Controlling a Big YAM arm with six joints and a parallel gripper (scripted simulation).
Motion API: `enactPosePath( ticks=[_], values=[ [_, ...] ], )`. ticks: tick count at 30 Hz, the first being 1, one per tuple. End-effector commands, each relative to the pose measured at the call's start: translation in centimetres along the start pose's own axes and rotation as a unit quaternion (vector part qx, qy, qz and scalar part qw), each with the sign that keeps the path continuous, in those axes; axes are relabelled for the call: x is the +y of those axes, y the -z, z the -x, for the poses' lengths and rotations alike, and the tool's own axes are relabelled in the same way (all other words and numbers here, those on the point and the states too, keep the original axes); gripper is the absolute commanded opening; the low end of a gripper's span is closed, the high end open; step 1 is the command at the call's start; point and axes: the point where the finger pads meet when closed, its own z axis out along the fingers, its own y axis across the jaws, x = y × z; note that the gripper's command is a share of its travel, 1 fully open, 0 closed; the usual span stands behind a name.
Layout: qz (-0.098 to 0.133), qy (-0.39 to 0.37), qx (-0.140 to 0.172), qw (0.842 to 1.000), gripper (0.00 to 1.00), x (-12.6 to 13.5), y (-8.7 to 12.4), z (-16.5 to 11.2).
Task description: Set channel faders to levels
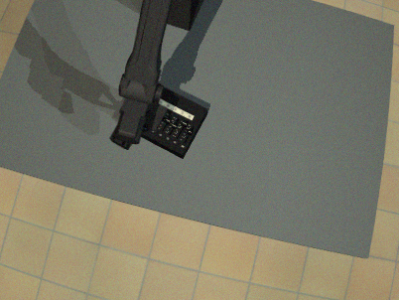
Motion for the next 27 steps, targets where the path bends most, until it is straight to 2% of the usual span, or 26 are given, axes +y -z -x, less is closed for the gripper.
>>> enactPosePath(
  ticks=[1, 6, 18, 22, 27],
  values=[
    [0.006, 0.002, -0.018, 1.000, 0.00, 0.7, 0.9, 0.7],
    [0.002, 0.000, -0.003, 1.000, 0.00, 0.3, -0.6, -0.1],
    [0.004, 0.000, -0.010, 1.000, 0.00, 0.4, -0.7, 0.3],
    [0.002, 0.000, -0.003, 1.000, 0.00, 0.3, -1.2, 0.0],
    [0.003, 0.001, -0.008, 1.000, 0.00, 0.4, -0.8, 0.2]
  ],
)
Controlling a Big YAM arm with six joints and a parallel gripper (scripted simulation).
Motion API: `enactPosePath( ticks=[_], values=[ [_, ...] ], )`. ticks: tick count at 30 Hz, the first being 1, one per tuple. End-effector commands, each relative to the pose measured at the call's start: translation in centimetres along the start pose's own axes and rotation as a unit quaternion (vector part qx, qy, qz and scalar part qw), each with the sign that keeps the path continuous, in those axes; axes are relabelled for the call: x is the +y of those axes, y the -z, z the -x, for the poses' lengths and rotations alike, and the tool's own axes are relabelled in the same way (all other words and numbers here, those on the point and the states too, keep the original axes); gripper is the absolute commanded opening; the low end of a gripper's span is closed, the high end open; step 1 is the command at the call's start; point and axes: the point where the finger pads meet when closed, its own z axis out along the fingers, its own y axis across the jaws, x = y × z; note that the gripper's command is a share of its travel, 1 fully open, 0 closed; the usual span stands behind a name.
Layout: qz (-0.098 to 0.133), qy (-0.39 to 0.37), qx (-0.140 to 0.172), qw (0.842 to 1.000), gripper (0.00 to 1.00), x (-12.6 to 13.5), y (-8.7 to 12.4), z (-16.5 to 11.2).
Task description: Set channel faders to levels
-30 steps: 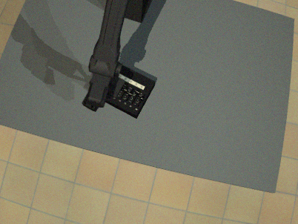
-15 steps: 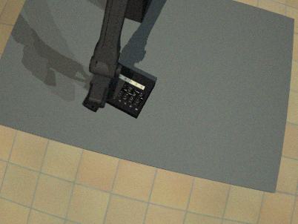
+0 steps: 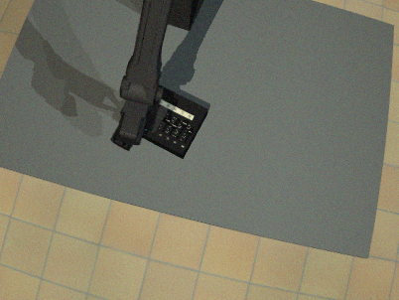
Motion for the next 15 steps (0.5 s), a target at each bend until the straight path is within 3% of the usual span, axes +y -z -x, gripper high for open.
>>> enactPosePath(
  ticks=[1, 15],
  values=[
    [0.003, 0.000, -0.007, 1.000, 0.00, 0.38, 0.14, 0.17],
    [0.003, 0.001, -0.009, 1.000, 0.00, 0.44, 0.24, 0.24]
  ],
)
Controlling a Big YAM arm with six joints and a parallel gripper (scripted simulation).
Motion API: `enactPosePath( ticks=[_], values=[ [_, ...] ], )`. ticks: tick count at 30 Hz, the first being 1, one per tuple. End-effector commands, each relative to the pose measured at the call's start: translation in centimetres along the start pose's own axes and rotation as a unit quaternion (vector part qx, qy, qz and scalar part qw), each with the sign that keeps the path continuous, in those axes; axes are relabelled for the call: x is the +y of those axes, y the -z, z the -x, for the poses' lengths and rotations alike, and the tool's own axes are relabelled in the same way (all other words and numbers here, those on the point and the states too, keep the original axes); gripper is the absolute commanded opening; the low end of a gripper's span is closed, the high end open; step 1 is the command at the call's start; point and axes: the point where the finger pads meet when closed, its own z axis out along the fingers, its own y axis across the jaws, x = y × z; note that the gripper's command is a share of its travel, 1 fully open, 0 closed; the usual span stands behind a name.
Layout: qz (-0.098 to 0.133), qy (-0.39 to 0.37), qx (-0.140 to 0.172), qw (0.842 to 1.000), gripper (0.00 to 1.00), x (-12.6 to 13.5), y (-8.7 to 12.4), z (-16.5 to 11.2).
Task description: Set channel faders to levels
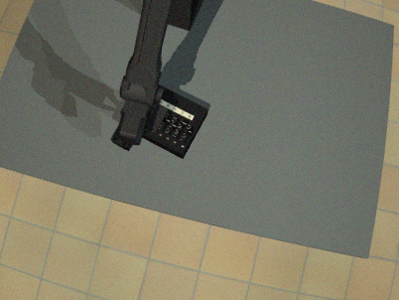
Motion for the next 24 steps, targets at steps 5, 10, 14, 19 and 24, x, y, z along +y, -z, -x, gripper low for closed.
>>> enactPosePath(
  ticks=[5, 10, 14, 19, 24],
  values=[
    [0.004, 0.002, -0.013, 1.000, 0.00, 0.56, 0.56, 0.36],
    [0.006, 0.002, -0.020, 1.000, 0.00, 0.71, 1.15, 0.57],
    [0.007, 0.003, -0.021, 1.000, 0.00, 0.79, 1.13, 0.38],
    [0.005, 0.002, -0.016, 1.000, 0.00, 0.69, 1.11, -0.01],
    [0.006, 0.002, -0.018, 1.000, 0.00, 0.77, 1.09, -0.22]
  ],
)
